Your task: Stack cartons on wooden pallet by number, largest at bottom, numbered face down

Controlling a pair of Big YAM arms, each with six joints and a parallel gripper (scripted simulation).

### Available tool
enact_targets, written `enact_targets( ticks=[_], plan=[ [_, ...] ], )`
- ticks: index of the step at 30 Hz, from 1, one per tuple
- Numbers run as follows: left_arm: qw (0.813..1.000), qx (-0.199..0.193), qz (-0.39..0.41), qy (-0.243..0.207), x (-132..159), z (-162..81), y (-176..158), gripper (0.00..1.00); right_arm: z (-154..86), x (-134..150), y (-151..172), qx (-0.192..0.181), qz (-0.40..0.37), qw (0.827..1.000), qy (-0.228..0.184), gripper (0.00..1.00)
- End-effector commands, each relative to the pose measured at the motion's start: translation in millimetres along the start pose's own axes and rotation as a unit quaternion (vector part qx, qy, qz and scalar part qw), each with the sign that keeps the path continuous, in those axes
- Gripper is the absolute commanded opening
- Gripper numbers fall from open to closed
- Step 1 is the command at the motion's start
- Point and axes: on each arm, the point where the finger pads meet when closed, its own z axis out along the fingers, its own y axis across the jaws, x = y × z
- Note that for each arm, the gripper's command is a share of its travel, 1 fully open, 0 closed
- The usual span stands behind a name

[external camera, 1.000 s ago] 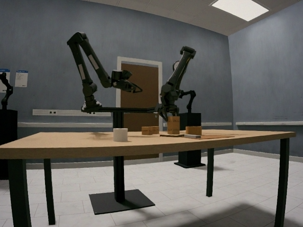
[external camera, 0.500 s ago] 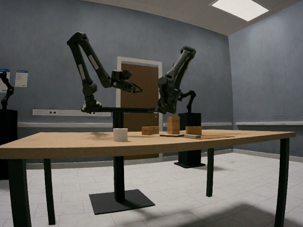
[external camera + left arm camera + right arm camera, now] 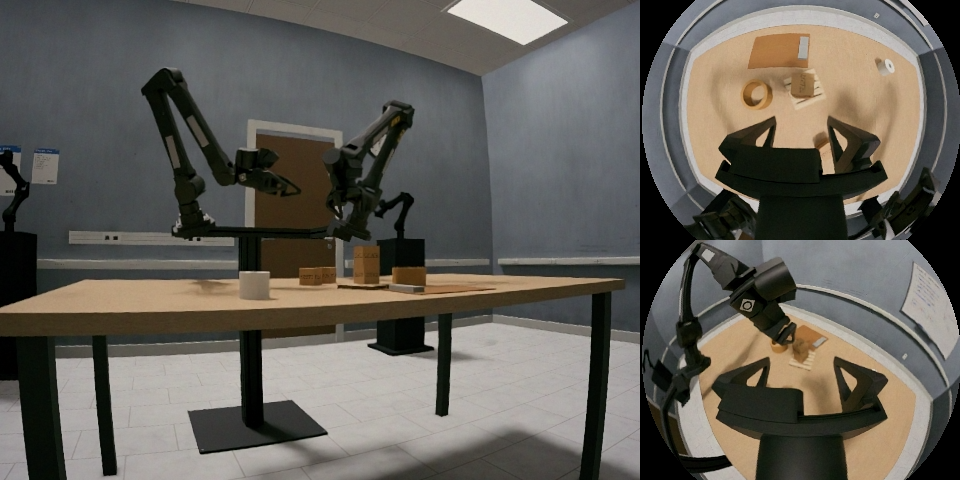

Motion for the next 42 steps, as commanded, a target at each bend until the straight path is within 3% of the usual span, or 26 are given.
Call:
enact_targets(
  ticks=[1,4,9,11,18,24,26,28,32,42],
  plan=[
    [1.000,0.018,-0.005,-0.016,-16.6,-10.1,-7.3,0.79,7.8,-11.2,2.3,-0.003,-0.011,1.000,-0.007,1.00],
    [0.998,0.027,0.060,-0.007,11.0,-8.3,-2.7,0.79,12.8,-6.2,-1.1,-0.013,-0.053,0.998,0.011,1.00],
    [0.981,0.065,0.182,0.028,81.2,1.9,3.5,0.79,23.9,10.8,13.8,-0.108,-0.153,0.981,0.060,1.00],
    [0.981,0.065,0.182,0.028,81.2,1.9,3.5,0.79,23.9,10.8,13.8,-0.108,-0.153,0.981,0.060,1.00],
    [0.937,0.125,0.321,0.063,164.5,7.0,13.7,0.79,14.4,28.9,29.0,-0.272,-0.241,0.926,0.102,1.00],
    [0.898,0.163,0.399,0.090,221.4,9.5,21.4,0.79,-13.5,27.1,33.3,-0.397,-0.248,0.878,0.103,1.00],
    [0.890,0.171,0.412,0.096,232.7,9.8,23.1,0.79,-21.8,23.9,33.4,-0.423,-0.241,0.867,0.100,1.00],
    [0.890,0.171,0.412,0.096,232.7,9.8,23.1,0.79,-21.8,23.9,33.4,-0.423,-0.241,0.867,0.100,1.00],
    [0.884,0.182,0.420,0.098,240.0,11.6,15.6,0.79,-34.4,19.1,33.9,-0.462,-0.224,0.853,0.095,1.00],
    [0.890,0.178,0.406,0.104,237.8,20.1,15.9,0.79,-35.2,11.1,37.2,-0.470,-0.211,0.852,0.089,1.00]
  ],
)
